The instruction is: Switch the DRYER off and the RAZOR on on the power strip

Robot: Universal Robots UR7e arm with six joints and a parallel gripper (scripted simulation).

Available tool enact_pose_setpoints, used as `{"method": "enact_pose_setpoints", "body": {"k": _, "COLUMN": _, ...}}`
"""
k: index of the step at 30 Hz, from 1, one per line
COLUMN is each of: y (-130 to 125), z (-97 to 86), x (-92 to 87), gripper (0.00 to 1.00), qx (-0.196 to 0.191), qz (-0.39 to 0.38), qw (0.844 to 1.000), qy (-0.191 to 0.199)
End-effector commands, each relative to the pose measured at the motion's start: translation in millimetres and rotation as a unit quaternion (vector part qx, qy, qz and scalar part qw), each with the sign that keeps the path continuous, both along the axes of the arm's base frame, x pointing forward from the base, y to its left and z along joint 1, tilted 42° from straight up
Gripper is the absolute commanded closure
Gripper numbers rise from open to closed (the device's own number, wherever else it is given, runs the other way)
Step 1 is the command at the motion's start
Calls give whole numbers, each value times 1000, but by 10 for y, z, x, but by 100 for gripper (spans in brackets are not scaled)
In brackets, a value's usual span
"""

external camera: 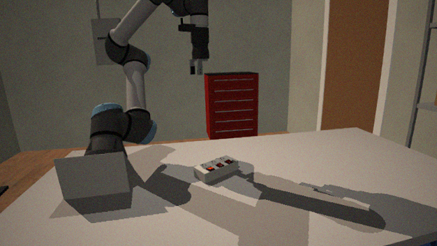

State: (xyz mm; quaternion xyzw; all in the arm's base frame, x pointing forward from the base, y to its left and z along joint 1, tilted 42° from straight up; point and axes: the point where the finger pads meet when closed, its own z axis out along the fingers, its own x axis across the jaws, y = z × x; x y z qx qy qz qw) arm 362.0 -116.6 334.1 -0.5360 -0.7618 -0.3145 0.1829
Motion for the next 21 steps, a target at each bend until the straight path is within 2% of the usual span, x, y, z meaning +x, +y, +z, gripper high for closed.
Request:
{"method": "enact_pose_setpoints", "body": {"k": 1, "y": -4, "z": 1, "x": 1, "gripper": 0, "qx": 0, "qz": 0, "qw": 1000, "qy": 0}}
{"method": "enact_pose_setpoints", "body": {"k": 17, "y": -4, "z": 1, "x": 1, "gripper": 0, "qx": 0, "qz": 0, "qw": 1000, "qy": 0}}
{"method": "enact_pose_setpoints", "body": {"k": 18, "y": -4, "z": 1, "x": 1, "gripper": 100, "qx": 0, "qz": 0, "qw": 1000, "qy": 0}}
{"method": "enact_pose_setpoints", "body": {"k": 21, "y": -4, "z": 1, "x": 1, "gripper": 100, "qx": 0, "qz": 0, "qw": 1000, "qy": 0}}
